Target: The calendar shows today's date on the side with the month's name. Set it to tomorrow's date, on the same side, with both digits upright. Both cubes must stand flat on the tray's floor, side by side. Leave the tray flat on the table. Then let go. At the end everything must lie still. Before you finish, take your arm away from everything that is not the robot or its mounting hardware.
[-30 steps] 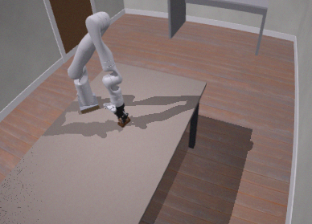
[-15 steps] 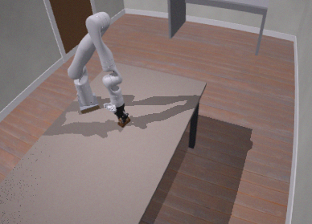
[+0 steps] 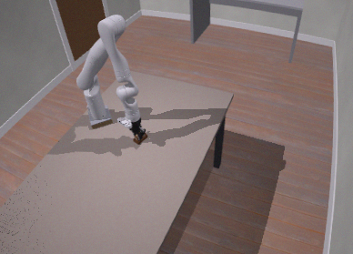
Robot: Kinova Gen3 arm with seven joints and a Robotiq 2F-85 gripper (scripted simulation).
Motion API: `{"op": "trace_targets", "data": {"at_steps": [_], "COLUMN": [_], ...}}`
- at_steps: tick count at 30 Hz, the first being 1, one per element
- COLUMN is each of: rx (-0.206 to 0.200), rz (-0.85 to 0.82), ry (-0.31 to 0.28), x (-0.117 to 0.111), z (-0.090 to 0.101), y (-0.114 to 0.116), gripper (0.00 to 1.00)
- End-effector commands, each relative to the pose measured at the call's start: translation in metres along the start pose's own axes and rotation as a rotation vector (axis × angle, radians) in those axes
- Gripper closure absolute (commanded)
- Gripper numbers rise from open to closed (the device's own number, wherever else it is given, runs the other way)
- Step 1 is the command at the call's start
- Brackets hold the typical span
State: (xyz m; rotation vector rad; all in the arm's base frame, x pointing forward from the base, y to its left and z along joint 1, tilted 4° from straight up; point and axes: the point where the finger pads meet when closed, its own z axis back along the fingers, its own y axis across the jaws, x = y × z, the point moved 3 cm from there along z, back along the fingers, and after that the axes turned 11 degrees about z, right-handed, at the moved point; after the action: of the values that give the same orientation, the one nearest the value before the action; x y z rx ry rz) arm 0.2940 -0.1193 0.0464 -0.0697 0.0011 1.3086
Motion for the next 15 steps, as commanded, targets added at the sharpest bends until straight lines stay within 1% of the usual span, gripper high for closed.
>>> {"op": "trace_targets", "data": {"at_steps": [1, 15], "rx": [0.002, 0.002], "rz": [-0.003, -0.003], "ry": [0.0, 0.0], "x": [-0.0009, -0.0009], "z": [-0.0014, -0.0033], "y": [0.0006, 0.0006], "gripper": [0.74, 0.74]}}
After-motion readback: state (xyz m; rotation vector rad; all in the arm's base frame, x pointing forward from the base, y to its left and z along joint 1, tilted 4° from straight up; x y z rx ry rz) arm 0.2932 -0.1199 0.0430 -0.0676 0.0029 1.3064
